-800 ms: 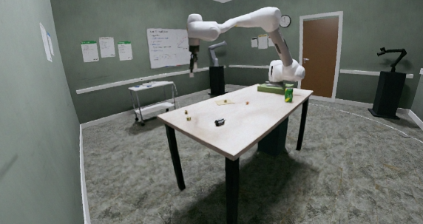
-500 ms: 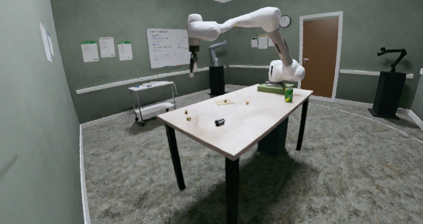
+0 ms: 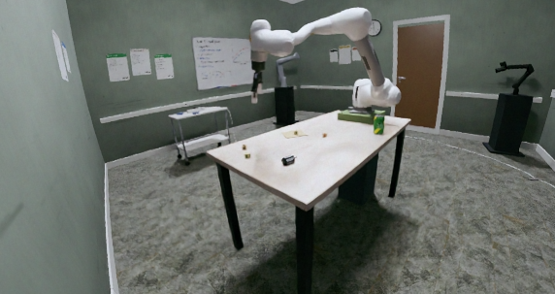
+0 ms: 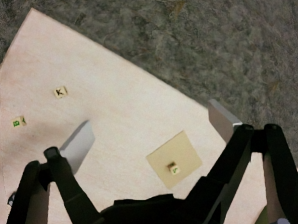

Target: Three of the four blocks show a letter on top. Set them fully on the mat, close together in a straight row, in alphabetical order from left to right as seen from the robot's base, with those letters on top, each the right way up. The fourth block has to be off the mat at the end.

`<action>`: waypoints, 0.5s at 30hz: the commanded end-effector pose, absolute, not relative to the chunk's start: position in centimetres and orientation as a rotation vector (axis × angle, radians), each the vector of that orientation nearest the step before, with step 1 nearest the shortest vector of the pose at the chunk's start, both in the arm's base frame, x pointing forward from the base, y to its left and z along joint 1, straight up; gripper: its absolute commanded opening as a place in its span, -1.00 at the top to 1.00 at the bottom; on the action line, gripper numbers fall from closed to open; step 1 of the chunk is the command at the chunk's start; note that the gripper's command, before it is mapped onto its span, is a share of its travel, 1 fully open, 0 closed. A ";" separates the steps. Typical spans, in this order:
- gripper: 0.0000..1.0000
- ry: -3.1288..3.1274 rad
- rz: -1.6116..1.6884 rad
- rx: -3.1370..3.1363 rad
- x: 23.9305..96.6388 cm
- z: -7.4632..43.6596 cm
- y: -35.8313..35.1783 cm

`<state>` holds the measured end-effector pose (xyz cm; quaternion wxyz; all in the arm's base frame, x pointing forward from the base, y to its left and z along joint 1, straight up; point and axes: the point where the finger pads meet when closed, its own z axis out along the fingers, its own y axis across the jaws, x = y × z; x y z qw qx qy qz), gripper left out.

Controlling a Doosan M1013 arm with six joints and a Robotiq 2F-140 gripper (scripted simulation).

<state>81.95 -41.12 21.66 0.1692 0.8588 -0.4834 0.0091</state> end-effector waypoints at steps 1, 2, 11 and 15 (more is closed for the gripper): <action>-1.00 -1.369 0.106 2.435 80.9 19.2 -36.6; -1.00 -1.367 0.127 2.435 80.5 18.4 -35.2; -1.00 -1.356 0.275 2.462 75.6 12.7 -25.3; -1.00 -1.353 0.329 2.486 72.6 10.3 -21.2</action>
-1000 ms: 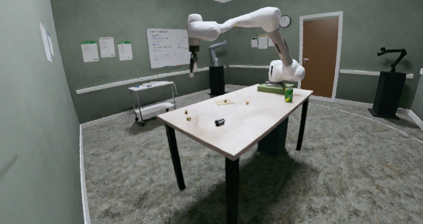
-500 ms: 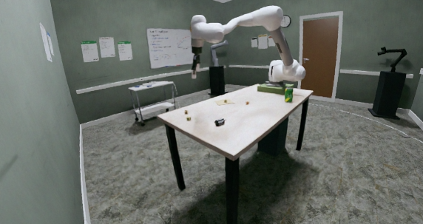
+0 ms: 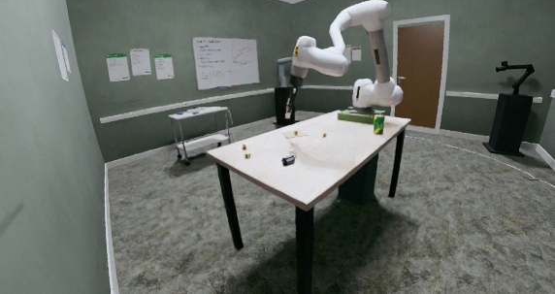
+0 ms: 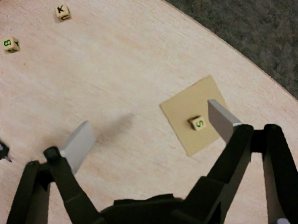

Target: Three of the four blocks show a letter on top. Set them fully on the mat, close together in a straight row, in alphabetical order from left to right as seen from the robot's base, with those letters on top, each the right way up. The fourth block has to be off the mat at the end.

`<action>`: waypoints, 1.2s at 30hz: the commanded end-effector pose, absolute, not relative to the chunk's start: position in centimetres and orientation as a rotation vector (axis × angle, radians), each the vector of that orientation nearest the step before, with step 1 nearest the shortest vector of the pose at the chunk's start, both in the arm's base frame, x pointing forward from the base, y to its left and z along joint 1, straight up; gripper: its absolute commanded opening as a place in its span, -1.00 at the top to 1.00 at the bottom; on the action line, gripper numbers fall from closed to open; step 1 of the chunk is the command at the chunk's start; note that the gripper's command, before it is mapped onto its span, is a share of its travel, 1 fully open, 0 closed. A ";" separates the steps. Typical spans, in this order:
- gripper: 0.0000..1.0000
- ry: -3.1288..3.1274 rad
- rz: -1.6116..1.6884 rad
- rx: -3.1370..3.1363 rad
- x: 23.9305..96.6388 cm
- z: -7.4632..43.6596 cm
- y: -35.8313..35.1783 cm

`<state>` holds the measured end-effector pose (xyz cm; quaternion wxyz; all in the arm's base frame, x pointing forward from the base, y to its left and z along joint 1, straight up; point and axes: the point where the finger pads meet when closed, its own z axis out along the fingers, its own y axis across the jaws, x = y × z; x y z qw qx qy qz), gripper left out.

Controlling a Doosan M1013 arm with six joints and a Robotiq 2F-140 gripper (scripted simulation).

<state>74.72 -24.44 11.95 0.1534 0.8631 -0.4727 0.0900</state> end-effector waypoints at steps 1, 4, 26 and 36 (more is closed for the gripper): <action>-1.00 -1.353 0.344 2.493 71.7 9.6 -20.0; -1.00 -1.353 0.381 2.519 68.9 7.7 -16.8; -1.00 -1.363 0.463 2.615 58.9 2.4 -7.9; -1.00 -1.363 0.463 2.615 58.9 2.4 -7.9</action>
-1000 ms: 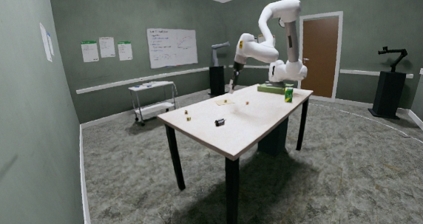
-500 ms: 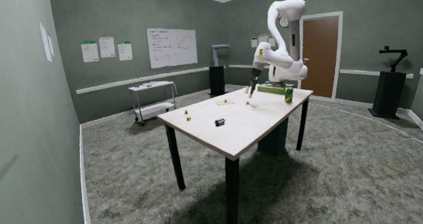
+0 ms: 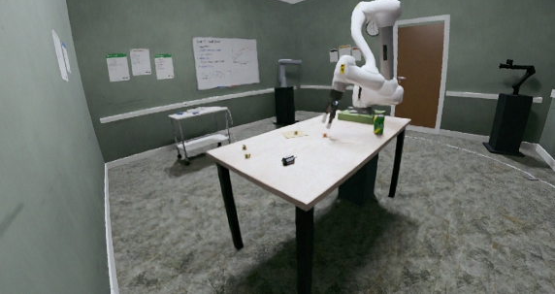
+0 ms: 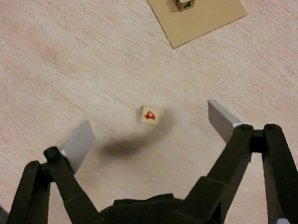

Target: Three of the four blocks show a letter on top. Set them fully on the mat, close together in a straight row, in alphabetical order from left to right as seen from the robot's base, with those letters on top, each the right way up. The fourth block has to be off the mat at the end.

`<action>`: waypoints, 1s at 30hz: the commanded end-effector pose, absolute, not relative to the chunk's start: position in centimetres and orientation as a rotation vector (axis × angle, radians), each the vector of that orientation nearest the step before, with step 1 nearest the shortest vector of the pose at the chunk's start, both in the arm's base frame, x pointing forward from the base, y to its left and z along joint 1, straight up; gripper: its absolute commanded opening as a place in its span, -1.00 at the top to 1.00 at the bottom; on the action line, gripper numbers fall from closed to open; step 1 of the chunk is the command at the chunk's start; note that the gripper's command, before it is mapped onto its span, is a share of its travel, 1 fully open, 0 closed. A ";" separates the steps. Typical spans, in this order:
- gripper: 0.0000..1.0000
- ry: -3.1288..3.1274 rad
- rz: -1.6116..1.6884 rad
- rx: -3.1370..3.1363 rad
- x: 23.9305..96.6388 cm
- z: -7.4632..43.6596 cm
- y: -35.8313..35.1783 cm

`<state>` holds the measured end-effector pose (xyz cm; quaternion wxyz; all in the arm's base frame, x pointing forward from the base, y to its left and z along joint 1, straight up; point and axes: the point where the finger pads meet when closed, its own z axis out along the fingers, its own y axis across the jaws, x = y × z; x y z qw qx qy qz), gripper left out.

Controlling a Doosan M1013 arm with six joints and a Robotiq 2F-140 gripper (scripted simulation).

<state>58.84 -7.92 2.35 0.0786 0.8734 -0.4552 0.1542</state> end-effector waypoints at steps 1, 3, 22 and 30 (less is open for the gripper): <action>-1.00 -1.363 0.463 2.615 58.9 2.4 -7.9; -1.00 -1.363 0.463 2.615 58.9 2.4 -7.9; -1.00 -1.363 0.463 2.615 58.9 2.4 -7.9; -1.00 -1.363 0.463 2.614 59.1 2.4 -8.0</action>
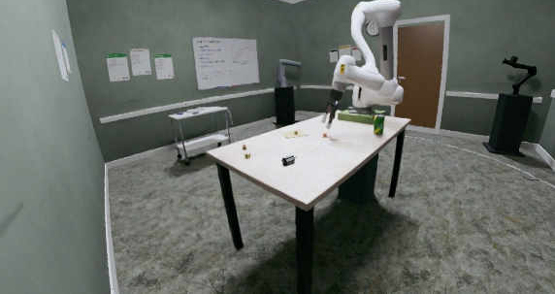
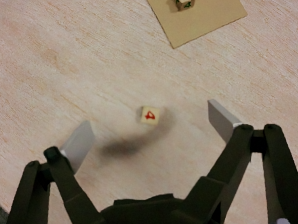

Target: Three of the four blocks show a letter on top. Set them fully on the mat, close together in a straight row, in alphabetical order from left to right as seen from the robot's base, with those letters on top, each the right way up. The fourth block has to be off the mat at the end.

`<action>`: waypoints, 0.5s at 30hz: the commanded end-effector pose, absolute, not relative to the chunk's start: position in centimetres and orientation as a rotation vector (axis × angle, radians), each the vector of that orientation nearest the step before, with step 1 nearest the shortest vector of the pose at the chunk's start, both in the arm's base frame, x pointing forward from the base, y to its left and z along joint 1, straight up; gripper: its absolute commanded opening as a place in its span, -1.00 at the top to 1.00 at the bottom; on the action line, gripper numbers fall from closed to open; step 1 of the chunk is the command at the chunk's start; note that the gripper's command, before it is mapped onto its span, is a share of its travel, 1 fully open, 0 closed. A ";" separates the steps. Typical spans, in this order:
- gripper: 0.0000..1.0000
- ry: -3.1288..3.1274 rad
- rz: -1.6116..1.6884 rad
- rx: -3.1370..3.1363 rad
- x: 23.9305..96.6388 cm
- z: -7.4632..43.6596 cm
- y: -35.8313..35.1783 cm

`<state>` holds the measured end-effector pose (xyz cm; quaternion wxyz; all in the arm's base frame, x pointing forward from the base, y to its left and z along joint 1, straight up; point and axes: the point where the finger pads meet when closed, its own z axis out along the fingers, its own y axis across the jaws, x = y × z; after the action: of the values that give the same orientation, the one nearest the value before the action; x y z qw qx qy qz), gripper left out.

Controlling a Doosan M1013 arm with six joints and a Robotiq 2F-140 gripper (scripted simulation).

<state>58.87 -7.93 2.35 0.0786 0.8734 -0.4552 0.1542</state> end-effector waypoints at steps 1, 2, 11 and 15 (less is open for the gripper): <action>-1.00 -1.363 0.464 2.613 59.6 2.5 -8.1; -1.00 -1.364 0.464 2.612 60.6 2.6 -8.3; -1.00 -1.368 0.471 2.592 75.1 4.1 -12.8; -1.00 -1.370 0.472 2.589 80.2 4.4 -14.7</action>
<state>75.84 -13.18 4.19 0.0866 0.8693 -0.4593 0.1607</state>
